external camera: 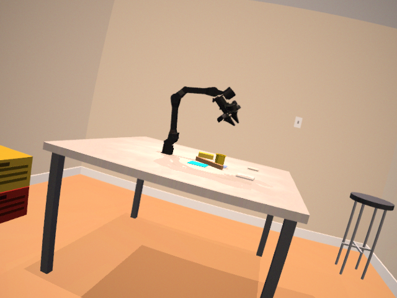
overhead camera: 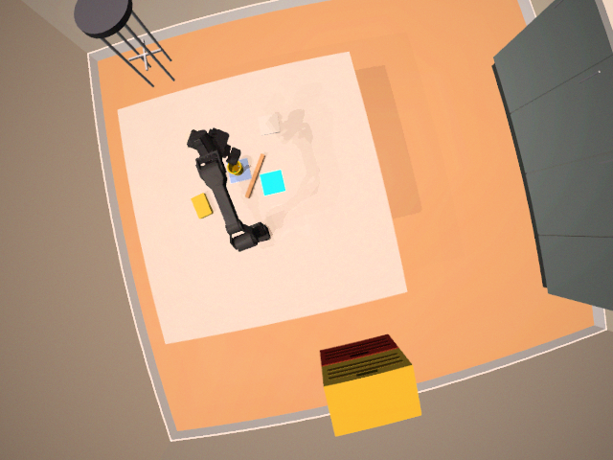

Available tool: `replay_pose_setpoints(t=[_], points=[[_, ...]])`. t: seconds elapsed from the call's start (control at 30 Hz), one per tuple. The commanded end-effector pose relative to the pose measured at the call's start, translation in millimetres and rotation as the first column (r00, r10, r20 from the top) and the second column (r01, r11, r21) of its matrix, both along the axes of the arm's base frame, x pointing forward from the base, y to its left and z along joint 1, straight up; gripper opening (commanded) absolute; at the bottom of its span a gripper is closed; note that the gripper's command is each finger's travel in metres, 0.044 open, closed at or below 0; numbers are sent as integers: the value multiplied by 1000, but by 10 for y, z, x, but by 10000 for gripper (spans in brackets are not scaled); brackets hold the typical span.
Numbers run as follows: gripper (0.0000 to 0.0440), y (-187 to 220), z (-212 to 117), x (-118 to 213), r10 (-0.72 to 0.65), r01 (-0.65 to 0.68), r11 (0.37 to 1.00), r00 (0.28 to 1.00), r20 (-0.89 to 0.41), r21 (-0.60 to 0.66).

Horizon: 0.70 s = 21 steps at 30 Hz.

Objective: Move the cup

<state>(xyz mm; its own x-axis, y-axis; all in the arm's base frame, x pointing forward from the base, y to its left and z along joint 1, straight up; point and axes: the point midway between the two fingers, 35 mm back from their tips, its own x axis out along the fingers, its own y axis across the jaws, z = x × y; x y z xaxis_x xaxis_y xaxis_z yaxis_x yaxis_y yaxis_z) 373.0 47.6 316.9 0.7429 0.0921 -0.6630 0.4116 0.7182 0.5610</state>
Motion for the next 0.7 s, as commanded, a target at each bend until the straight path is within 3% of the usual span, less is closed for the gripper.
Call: replay_pose_setpoints(t=[0.0,0.67], points=[[170,22,-47,3,-20,22,999,999,-49,30],[141,38,-518,-65,-122,149,988,926,-357,47]])
